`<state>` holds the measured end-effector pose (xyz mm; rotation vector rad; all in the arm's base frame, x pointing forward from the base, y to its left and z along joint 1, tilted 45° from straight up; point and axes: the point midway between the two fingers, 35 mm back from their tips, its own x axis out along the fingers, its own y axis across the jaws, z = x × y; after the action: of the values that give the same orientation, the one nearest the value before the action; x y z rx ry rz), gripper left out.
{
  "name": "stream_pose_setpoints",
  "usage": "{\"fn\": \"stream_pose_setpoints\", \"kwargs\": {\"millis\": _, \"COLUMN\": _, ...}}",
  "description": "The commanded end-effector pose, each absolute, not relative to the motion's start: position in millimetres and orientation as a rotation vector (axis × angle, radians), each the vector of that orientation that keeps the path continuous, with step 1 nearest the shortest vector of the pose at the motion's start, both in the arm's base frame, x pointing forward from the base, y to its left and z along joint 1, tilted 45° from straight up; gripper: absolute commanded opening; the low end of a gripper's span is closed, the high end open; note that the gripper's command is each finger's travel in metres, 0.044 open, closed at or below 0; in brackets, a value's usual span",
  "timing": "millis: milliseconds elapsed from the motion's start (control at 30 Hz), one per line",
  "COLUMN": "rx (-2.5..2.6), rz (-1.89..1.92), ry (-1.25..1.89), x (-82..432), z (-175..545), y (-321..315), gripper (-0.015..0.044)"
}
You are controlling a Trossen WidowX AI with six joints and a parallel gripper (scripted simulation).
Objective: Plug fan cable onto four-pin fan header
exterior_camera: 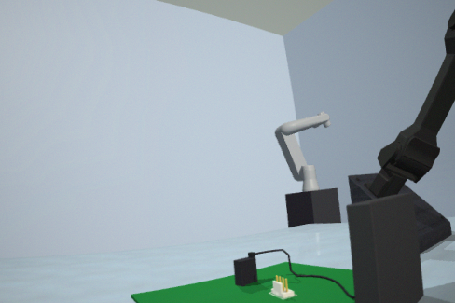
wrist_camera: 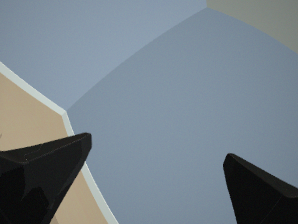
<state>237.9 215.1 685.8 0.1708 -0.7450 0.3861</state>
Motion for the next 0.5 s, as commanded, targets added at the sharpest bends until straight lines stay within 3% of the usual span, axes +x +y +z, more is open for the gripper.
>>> {"fn": "stream_pose_setpoints", "kwargs": {"millis": 0, "rx": -0.018, "rz": 0.393, "ry": -0.621, "x": 290, "z": 640, "y": 245, "gripper": 0.044}}
{"fn": "stream_pose_setpoints", "kwargs": {"millis": 467, "rx": -0.456, "rz": 0.367, "ry": -0.165, "x": 434, "z": 478, "y": 228, "gripper": 0.044}}
